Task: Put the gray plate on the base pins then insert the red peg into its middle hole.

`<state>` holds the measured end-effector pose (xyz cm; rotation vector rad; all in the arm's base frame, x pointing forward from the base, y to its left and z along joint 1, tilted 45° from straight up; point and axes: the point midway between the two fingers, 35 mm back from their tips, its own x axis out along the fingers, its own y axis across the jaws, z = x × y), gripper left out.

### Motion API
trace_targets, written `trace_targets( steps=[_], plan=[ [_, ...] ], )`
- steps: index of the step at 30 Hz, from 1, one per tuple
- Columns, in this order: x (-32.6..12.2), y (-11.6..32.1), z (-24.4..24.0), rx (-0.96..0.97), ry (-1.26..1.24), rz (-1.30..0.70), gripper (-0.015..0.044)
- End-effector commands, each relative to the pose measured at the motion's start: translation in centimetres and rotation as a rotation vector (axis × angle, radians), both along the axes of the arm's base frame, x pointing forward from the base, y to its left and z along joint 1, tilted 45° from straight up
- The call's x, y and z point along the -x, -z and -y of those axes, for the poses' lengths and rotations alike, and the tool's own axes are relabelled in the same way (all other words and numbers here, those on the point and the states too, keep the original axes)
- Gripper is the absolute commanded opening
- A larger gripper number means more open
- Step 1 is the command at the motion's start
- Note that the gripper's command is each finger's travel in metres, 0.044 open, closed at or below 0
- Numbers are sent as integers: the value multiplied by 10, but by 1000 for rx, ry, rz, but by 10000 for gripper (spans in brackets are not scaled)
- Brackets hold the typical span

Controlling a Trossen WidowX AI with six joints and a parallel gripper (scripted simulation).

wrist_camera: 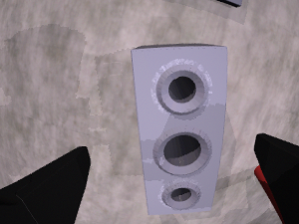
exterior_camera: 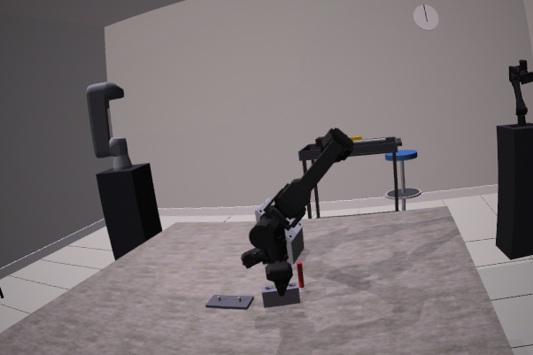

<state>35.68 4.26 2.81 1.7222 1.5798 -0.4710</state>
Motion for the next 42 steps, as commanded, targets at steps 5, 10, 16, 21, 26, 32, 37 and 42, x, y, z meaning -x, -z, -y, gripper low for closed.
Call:
trace_targets(
  steps=[5,10,16,21,26,32,37,42],
  plan=[
    [-1,12,-8,-3,5,-12,440],
    [-2,17,-14,-4,5,-12,440],
    [-3,24,-21,-5,5,-12,440],
    [-3,28,-26,-6,5,-12,440],
    [-3,28,-26,-6,5,-12,335],
    [-3,28,-26,-6,5,-12,177],
    [-3,28,-26,-6,5,-12,125],
    [-3,27,-24,-6,5,-12,32]
  ],
)
